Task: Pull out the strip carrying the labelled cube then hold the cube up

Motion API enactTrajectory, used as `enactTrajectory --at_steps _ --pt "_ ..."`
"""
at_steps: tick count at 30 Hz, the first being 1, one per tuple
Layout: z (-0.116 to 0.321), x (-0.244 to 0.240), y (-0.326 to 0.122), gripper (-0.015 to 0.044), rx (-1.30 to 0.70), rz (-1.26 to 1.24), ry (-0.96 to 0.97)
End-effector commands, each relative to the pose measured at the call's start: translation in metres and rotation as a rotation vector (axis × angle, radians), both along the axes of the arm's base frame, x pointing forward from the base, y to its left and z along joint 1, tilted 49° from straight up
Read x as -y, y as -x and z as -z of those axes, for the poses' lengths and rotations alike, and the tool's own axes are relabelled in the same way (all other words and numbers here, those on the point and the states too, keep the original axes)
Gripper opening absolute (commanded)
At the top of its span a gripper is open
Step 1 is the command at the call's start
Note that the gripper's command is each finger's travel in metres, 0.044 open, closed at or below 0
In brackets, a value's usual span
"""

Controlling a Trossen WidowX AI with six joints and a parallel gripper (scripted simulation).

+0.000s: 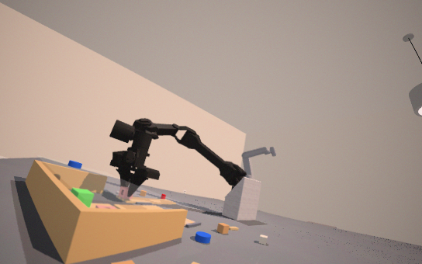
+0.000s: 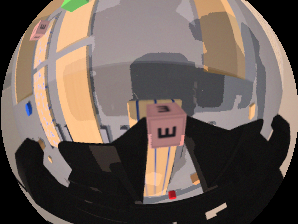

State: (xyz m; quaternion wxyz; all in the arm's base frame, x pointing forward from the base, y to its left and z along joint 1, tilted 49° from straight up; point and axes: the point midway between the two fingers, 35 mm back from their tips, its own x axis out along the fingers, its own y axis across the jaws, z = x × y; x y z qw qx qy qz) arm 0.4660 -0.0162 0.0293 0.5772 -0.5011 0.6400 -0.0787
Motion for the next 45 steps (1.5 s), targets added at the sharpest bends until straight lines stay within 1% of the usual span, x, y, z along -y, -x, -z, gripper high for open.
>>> enactTrajectory --at_steps 1,13,18,45 --pt "-0.006 -0.008 0.013 0.0 0.0 -0.003 -0.001" --pt "-0.016 -0.025 0.06 0.0 -0.006 -0.007 0.003" --pt "-0.017 -0.026 0.063 0.0 -0.007 -0.007 0.003" --pt "0.0 -0.02 0.154 0.0 -0.012 -0.007 0.003"
